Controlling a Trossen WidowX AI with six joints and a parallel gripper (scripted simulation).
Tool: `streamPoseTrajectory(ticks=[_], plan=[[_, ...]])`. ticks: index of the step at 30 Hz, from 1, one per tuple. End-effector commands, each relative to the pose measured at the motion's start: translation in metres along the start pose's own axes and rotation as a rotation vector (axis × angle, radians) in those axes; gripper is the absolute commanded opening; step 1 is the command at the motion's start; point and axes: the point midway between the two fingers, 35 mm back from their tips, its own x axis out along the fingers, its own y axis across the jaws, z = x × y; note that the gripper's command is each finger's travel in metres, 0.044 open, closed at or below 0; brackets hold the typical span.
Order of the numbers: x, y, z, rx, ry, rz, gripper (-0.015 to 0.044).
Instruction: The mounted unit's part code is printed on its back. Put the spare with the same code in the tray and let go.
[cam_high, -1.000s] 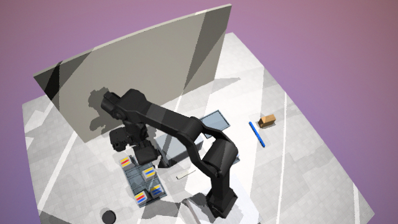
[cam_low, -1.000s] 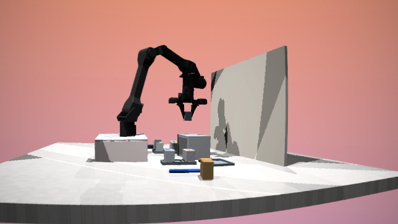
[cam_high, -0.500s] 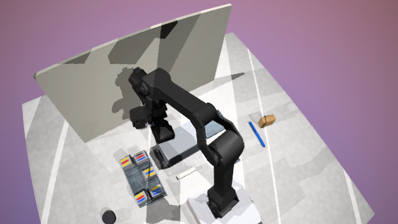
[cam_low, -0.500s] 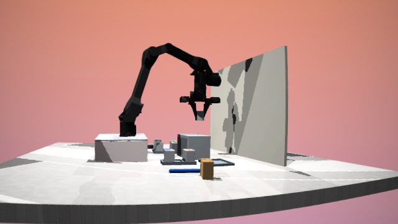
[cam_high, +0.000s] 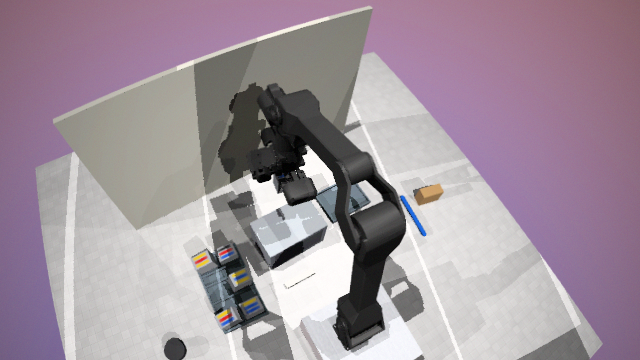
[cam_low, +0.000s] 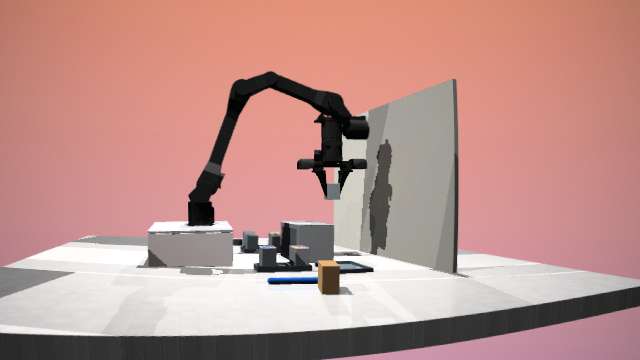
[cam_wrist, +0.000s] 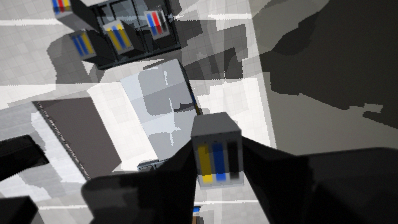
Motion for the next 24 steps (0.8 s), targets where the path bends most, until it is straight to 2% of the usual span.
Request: streamPoseTrajectory(ticks=[1,24], plan=[[0.001,-0.004,-0.022,-0.010,0.006,0.002,0.0000],[-0.001,0.008,-0.170,-0.084,0.043,0.034,0.0000]])
